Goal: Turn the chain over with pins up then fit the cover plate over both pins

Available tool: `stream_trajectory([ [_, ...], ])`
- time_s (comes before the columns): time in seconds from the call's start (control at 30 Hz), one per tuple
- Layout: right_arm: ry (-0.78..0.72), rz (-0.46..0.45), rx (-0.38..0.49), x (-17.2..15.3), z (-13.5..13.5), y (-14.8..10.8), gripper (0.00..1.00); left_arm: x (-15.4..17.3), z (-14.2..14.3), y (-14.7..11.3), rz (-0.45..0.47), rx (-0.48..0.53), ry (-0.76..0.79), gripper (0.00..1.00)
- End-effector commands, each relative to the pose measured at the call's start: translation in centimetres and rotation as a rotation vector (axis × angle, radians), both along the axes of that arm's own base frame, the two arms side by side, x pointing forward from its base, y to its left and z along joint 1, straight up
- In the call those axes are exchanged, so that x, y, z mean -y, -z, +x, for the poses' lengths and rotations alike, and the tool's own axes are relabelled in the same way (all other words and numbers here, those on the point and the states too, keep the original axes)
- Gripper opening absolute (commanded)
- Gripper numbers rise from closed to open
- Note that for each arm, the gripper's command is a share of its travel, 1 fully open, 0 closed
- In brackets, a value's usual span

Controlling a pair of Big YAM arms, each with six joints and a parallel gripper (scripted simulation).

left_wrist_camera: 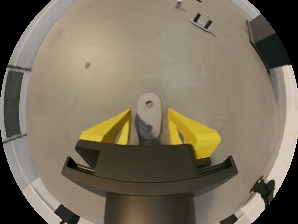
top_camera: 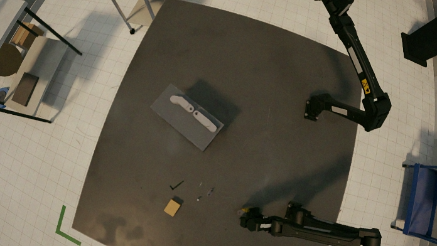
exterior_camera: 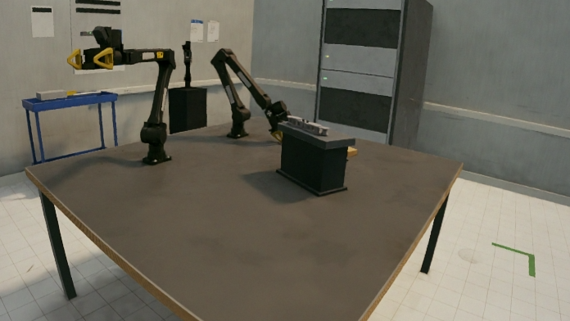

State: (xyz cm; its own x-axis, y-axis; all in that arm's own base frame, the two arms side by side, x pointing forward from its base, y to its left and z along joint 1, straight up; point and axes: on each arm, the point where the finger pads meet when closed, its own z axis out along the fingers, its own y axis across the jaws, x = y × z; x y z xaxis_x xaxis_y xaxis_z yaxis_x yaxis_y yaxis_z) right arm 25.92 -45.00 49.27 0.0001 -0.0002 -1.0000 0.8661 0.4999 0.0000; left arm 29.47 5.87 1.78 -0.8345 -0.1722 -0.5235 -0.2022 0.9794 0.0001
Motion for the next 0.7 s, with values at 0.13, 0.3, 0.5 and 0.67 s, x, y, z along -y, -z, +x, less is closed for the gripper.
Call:
stream_trajectory([
  [0.13, -0.009, -0.026, 0.015, -0.6, 0.2, -1.4, 1.00, 0.1, 0.2, 0.1, 0.003, 0.011, 0.012, 0.49],
  [0.3, -0.009, -0.026, 0.015, -0.6, 0.2, -1.4, 1.00, 0.2, 0.0, 0.5, 0.001, 0.004, 0.011, 0.49],
  [0.5, -0.009, -0.026, 0.015, -0.6, 0.2, -1.4, 1.00, 0.1, 0.2, 0.4, 0.002, 0.008, 0.010, 0.49],
  [0.67, -0.009, -0.026, 0.015, -0.6, 0.2, -1.4, 1.00, 0.0, 0.3, 0.4, 0.002, 0.011, 0.010, 0.49],
])
